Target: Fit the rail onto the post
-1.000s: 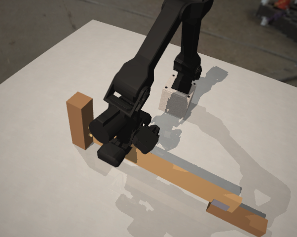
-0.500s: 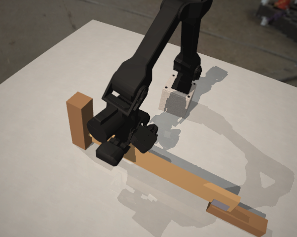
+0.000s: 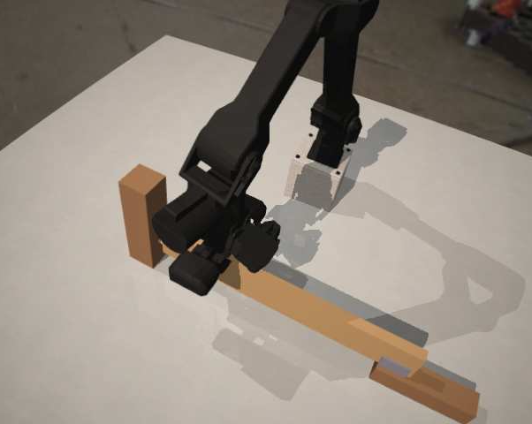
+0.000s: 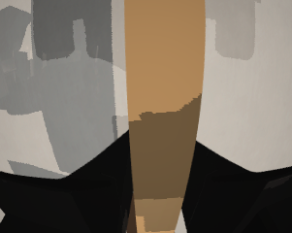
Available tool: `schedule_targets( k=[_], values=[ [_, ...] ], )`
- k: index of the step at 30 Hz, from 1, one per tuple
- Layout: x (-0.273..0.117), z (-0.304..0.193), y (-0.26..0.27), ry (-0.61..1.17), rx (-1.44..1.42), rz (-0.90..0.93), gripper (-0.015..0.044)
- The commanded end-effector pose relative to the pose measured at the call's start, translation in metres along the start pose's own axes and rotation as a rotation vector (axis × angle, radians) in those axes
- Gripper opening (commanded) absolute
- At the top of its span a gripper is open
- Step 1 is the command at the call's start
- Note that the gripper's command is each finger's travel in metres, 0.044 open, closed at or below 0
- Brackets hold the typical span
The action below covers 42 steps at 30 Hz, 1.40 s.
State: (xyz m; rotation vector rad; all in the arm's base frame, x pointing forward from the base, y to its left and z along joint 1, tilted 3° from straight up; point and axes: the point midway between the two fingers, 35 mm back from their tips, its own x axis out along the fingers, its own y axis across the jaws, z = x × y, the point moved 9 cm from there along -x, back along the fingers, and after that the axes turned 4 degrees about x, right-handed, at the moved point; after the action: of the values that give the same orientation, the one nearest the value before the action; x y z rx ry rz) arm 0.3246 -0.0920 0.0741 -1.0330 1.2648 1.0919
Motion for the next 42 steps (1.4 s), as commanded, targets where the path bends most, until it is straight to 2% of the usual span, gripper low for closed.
schedule_targets(
  k=[1, 42],
  values=[
    [-0.0024, -0.0017, -0.0023, 0.002, -0.004, -0.009, 0.0000],
    [-0.0031, -0.0049, -0.0025, 0.003, -0.004, -0.009, 0.0000]
  ],
)
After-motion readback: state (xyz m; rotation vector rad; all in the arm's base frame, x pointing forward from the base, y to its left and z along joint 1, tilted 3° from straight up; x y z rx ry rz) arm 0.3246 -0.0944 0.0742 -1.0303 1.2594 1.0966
